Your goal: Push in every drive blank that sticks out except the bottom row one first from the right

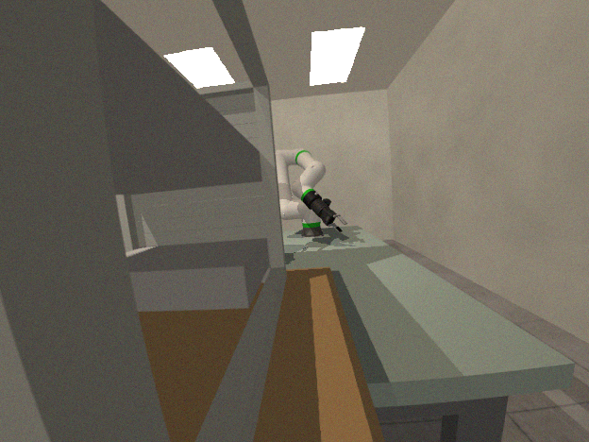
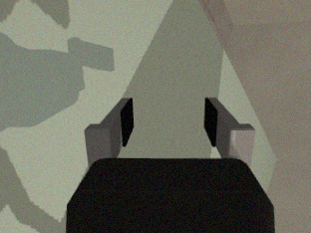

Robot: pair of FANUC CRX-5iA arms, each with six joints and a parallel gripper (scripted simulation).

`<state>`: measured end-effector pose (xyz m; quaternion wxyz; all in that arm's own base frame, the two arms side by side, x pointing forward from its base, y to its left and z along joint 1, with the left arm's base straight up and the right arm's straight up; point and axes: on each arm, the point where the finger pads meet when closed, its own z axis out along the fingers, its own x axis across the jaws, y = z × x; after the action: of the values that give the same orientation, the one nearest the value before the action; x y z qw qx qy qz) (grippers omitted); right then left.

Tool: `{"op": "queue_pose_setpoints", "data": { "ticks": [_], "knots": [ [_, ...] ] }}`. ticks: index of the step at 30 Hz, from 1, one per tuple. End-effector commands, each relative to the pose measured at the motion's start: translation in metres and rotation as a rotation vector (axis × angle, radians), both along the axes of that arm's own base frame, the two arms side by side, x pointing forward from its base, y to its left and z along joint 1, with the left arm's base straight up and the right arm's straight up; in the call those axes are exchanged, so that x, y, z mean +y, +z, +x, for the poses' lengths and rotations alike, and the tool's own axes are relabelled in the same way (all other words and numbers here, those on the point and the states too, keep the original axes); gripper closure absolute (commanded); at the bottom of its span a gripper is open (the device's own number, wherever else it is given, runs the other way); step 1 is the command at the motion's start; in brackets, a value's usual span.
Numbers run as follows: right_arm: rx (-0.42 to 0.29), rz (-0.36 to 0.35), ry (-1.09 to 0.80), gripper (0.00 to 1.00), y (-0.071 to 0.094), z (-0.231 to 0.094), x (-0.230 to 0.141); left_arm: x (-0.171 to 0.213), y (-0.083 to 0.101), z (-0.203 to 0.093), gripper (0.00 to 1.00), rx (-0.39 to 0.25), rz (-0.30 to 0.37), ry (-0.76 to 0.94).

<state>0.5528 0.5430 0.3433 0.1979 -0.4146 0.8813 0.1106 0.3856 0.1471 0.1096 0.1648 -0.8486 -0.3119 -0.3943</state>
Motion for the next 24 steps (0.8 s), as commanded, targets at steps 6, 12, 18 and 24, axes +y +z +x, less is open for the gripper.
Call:
{"op": "queue_pose_setpoints", "data": {
  "ticks": [6,12,18,24],
  "knots": [
    [-0.002,0.002,0.0,0.0,0.002,0.0002,-0.0001,0.0,0.0007,0.0005,0.0,-0.001,0.0,0.0],
    [-0.002,0.002,0.0,0.0,0.002,0.0002,-0.0001,0.0,0.0007,0.0005,0.0,-0.001,0.0,0.0],
    [-0.002,0.002,0.0,0.0,0.002,0.0002,-0.0001,0.0,0.0007,0.0005,0.0,-0.001,0.0,0.0],
    [-0.002,0.002,0.0,0.0,0.002,0.0002,-0.0001,0.0022,0.0012,0.0001,0.0,-0.001,-0.002,0.009]
  ]
}}
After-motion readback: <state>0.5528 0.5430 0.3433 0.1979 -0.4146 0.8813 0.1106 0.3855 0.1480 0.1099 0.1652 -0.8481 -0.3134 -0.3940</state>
